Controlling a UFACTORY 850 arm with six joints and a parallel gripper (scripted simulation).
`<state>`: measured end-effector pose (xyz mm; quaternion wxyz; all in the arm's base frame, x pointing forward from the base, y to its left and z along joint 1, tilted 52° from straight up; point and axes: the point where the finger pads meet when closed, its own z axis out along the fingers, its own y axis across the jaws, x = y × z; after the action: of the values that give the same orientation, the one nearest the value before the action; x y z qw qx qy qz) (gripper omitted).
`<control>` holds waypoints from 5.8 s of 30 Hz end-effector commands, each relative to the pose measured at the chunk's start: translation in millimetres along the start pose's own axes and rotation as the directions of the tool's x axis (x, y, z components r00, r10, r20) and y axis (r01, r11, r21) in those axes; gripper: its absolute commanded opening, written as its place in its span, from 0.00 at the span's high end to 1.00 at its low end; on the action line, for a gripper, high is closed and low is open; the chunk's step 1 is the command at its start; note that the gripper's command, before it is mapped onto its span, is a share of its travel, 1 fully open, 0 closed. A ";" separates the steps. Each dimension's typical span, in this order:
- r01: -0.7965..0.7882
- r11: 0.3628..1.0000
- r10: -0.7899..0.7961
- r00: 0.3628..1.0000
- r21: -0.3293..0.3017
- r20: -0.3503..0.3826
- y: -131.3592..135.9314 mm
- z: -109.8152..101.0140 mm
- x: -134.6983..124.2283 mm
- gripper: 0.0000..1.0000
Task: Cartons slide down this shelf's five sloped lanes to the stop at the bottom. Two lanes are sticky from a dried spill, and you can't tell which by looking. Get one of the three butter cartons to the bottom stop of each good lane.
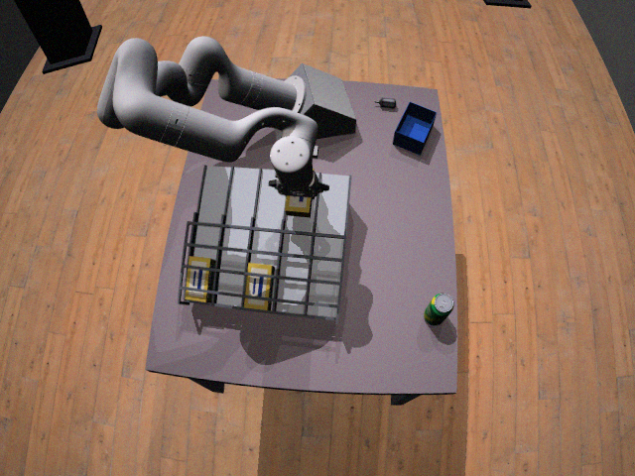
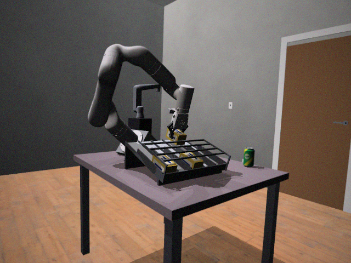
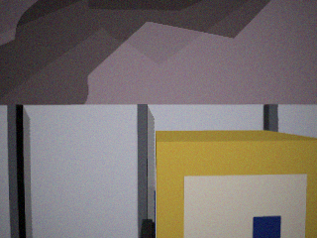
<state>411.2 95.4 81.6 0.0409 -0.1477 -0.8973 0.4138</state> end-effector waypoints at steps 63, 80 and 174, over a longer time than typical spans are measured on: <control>0.000 1.000 0.000 1.000 -0.001 0.001 1.0 6.3 0.1 1.00; 0.000 1.000 0.000 1.000 -0.001 0.001 1.0 9.1 0.3 1.00; 0.000 1.000 0.000 1.000 -0.001 0.001 0.7 23.8 -0.1 1.00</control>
<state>406.4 79.2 66.7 0.0408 -0.1478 -0.8974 0.4138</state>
